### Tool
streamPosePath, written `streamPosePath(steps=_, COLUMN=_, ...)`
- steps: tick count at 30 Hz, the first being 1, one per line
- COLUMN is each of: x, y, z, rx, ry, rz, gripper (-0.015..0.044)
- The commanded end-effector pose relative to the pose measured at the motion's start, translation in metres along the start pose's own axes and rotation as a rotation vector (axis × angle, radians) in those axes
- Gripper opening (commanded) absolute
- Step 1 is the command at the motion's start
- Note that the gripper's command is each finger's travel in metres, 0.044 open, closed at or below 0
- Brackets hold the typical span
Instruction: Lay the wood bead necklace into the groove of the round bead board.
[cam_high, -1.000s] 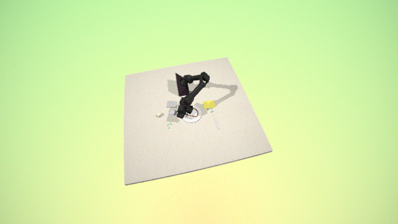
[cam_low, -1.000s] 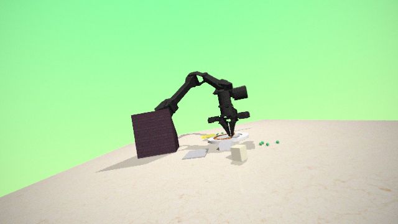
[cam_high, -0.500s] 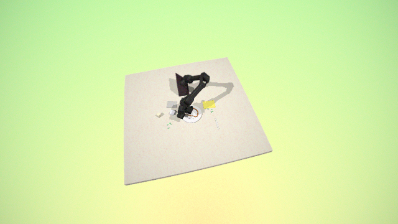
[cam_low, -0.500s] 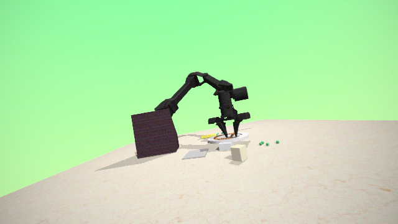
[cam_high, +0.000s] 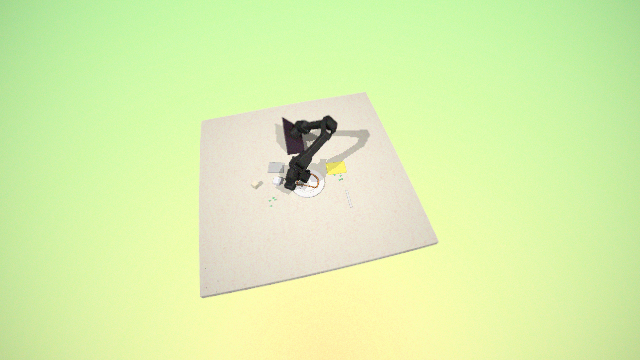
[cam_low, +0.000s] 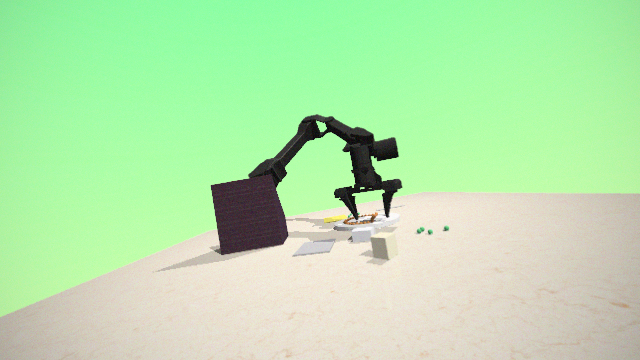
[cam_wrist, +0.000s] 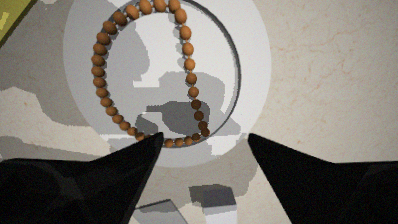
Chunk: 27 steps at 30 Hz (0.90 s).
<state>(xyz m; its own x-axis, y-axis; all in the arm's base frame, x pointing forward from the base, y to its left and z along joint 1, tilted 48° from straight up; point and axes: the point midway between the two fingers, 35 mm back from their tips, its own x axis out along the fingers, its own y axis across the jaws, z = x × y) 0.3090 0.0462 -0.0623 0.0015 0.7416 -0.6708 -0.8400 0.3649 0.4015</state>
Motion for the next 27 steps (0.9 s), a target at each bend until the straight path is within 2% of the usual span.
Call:
streamPosePath(steps=1, x=-0.001, y=0.000, z=0.000, rx=-0.004, ry=0.002, rz=-0.001, gripper=0.0440)
streamPosePath(steps=12, x=-0.001, y=0.000, z=0.000, rx=-0.004, ry=0.002, rz=-0.001, gripper=0.0440)
streamPosePath(steps=19, x=-0.032, y=0.003, z=0.010, rx=-0.339, ry=0.003, rz=-0.001, gripper=0.0256)
streamPosePath(steps=24, x=-0.033, y=0.003, z=0.011, rx=-0.350, ry=0.003, rz=-0.001, gripper=0.0125)
streamPosePath(steps=27, x=-0.033, y=0.003, z=0.011, rx=-0.350, ry=0.003, rz=-0.001, gripper=0.0120)
